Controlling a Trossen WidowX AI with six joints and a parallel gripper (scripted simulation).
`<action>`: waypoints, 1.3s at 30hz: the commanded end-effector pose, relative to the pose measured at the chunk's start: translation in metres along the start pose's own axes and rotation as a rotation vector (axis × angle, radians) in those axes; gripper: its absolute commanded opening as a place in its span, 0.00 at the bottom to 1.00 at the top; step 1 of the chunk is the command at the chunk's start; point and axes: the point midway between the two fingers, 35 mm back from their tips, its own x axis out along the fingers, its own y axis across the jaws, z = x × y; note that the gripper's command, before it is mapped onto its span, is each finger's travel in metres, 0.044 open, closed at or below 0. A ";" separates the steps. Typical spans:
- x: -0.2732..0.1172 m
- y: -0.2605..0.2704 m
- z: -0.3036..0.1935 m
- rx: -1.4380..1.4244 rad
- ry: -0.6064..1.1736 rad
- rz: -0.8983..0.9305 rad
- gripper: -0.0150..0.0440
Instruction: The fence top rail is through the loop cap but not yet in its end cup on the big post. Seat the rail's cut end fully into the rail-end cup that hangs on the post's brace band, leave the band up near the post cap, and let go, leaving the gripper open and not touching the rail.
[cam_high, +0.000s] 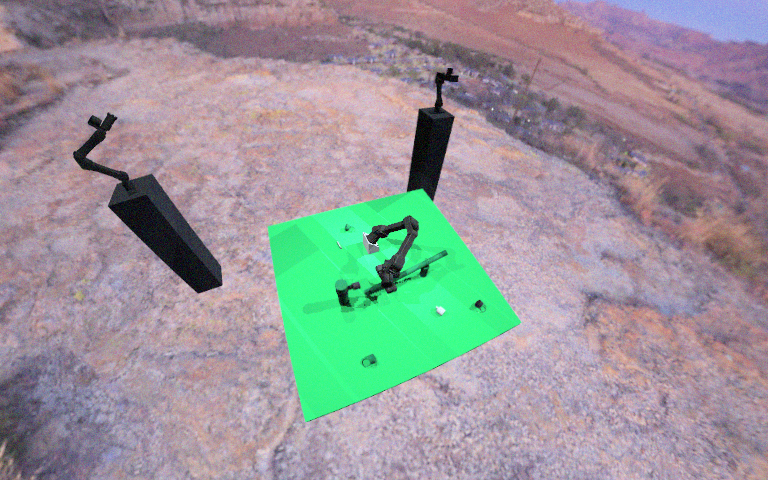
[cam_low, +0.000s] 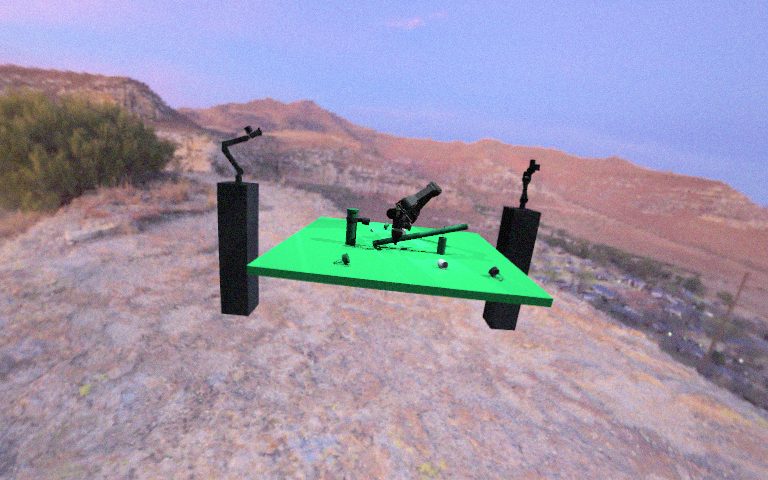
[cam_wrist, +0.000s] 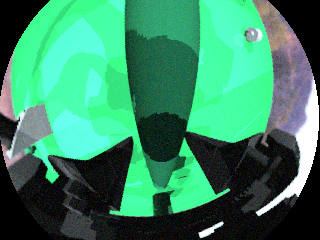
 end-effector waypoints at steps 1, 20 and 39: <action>0.001 0.001 0.000 0.006 -0.005 0.001 0.64; -0.019 -0.001 -0.003 0.003 0.051 0.001 0.25; -0.084 0.000 -0.010 0.000 0.292 0.005 0.25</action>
